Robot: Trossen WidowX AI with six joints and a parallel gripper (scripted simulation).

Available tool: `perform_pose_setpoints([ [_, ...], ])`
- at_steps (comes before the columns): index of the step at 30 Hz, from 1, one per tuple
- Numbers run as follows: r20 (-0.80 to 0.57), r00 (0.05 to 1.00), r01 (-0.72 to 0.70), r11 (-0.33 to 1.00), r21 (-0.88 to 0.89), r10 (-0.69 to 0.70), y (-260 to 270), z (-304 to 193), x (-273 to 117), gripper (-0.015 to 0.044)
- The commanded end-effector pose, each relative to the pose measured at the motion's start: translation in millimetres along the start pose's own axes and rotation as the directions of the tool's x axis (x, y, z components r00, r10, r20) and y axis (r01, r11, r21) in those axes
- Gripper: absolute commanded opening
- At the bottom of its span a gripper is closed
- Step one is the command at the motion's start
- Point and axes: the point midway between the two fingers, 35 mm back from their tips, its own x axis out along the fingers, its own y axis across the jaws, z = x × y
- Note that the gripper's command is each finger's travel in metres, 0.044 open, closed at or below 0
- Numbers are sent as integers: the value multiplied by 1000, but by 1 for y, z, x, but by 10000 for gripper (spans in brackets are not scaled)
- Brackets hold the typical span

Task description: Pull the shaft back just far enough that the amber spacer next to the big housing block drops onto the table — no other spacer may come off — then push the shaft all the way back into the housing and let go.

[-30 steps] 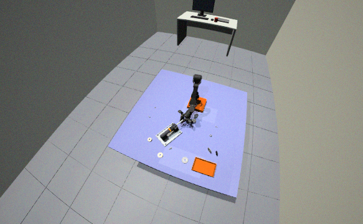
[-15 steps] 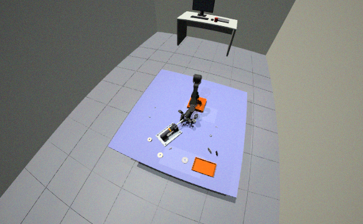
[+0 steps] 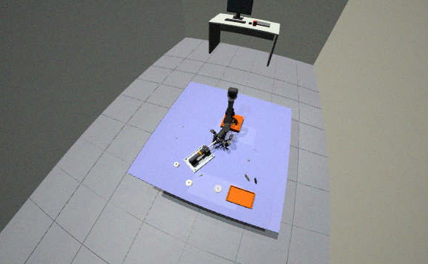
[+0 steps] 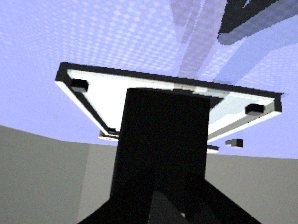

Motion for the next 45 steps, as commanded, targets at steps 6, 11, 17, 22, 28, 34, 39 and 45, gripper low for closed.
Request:
perform_pose_setpoints([
  [6,0,1000,-2,1000,4,2,0,1,-1,0],
  [11,0,1000,-2,1000,4,2,0,1,-2,0],
  [17,0,1000,-2,1000,4,2,0,2,-2,0],
  [22,0,1000,-2,1000,4,2,0,2,-3,0],
  [28,0,1000,-2,1000,4,2,0,2,-4,0],
  [34,0,1000,-2,1000,4,2,0,3,-4,0],
  [39,0,1000,-2,1000,4,2,0,3,-5,0],
  [45,0,1000,-2,1000,4,2,0,3,-5,0],
])
